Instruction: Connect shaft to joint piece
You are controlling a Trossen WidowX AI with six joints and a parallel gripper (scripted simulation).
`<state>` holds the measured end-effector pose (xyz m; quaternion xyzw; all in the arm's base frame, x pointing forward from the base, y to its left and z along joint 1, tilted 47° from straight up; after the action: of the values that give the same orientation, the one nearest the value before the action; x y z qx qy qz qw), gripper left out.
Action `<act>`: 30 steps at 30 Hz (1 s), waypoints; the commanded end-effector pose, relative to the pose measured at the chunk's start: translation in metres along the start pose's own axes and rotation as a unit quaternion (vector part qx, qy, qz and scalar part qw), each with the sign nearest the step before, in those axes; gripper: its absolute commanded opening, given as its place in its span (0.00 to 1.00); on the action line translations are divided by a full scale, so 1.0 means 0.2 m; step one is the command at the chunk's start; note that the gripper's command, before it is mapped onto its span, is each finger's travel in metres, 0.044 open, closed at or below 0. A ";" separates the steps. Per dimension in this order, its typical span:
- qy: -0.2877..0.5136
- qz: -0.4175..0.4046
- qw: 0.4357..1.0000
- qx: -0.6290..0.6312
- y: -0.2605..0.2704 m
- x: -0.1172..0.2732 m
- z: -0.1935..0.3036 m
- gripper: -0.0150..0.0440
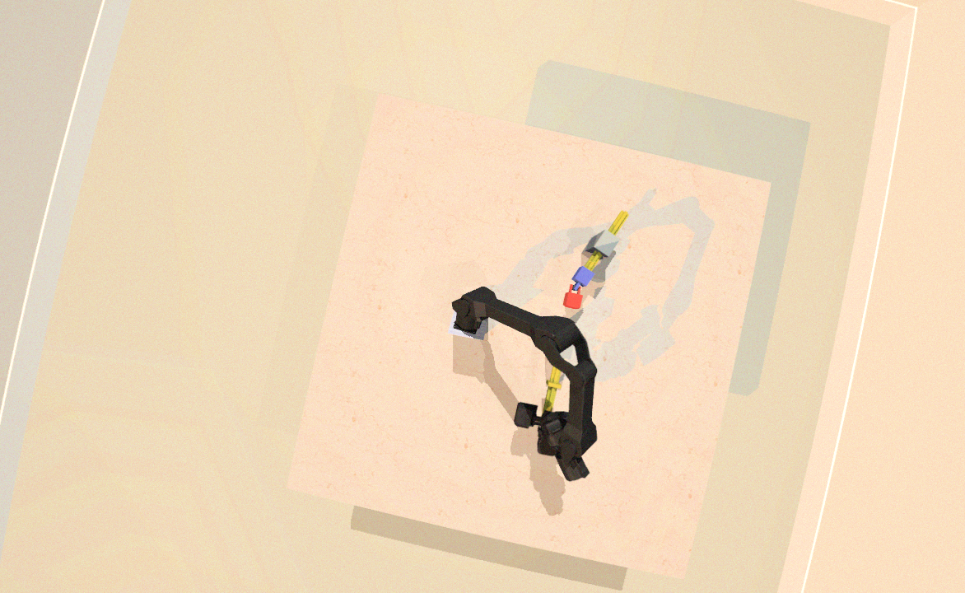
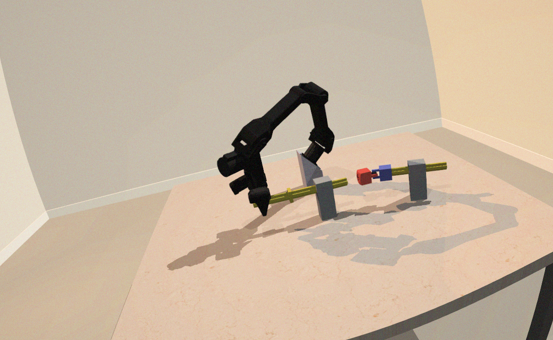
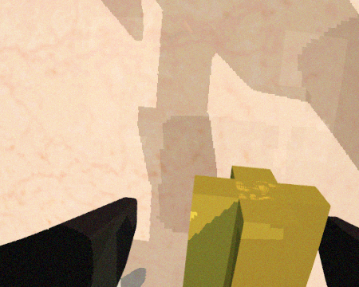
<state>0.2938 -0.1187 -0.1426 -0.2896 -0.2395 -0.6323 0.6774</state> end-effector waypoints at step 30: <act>0.000 -0.001 1.000 0.000 0.00 0.00 0.00 0.32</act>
<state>0.2940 -0.1185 -0.1428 -0.2893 -0.2393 -0.6334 0.6767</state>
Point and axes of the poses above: the point midway between the two fingers, 35 mm back from their tips, its own x axis back along the fingers, its own y axis across the jaws, z = x × y, the point moved 2 cm from there along x, back along the fingers, and after that the axes turned 7 degrees about -x, right-handed, at the moved point
